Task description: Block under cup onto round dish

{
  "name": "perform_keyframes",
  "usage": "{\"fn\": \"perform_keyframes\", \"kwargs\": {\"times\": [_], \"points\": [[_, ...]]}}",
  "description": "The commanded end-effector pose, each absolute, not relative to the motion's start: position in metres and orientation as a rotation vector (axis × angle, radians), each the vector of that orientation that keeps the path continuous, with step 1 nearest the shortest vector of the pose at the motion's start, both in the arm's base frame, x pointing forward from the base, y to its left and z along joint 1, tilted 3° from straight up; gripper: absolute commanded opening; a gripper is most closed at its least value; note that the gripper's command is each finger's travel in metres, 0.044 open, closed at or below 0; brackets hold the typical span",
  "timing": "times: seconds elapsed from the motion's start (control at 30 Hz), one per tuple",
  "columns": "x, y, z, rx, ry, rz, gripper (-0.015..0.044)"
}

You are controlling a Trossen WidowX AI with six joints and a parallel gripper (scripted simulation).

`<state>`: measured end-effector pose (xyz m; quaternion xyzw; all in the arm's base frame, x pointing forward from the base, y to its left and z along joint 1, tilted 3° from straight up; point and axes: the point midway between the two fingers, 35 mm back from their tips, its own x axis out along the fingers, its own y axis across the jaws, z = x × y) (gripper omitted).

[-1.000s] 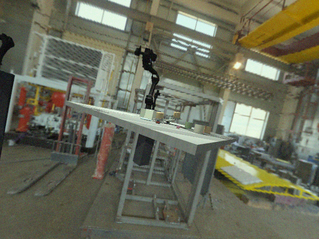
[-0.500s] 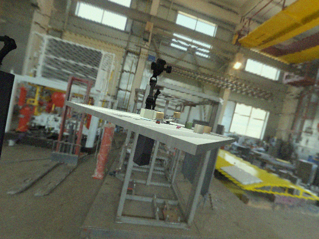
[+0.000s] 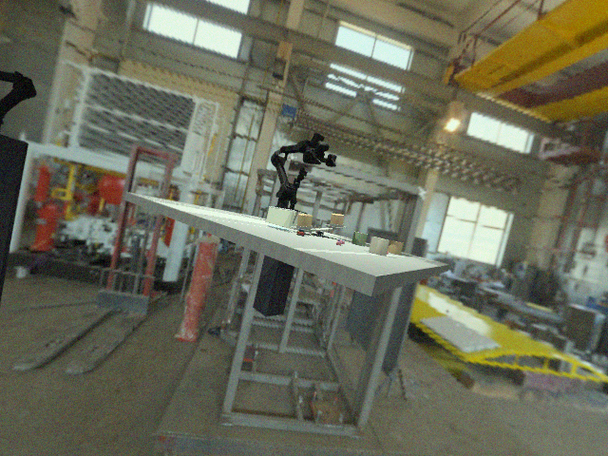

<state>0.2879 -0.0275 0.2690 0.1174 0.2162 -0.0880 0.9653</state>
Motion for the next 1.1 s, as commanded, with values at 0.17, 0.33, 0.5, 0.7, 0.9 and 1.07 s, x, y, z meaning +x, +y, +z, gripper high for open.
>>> {"fn": "perform_keyframes", "kwargs": {"times": [0.17,0.33,0.5,0.7,0.9,1.07], "points": [[0.219,0.035,0.196,0.133,0.704,-0.041,0.0440],[0.182,0.048,0.164,0.027,0.810,0.022,0.0440],[0.177,0.048,0.160,0.011,0.822,0.031,0.0440],[0.180,0.047,0.160,-0.038,0.841,0.038,0.0440],[0.193,0.042,0.157,-0.225,0.921,0.078,0.0440],[0.205,0.036,0.154,-0.379,0.989,0.132,0.0440]]}}
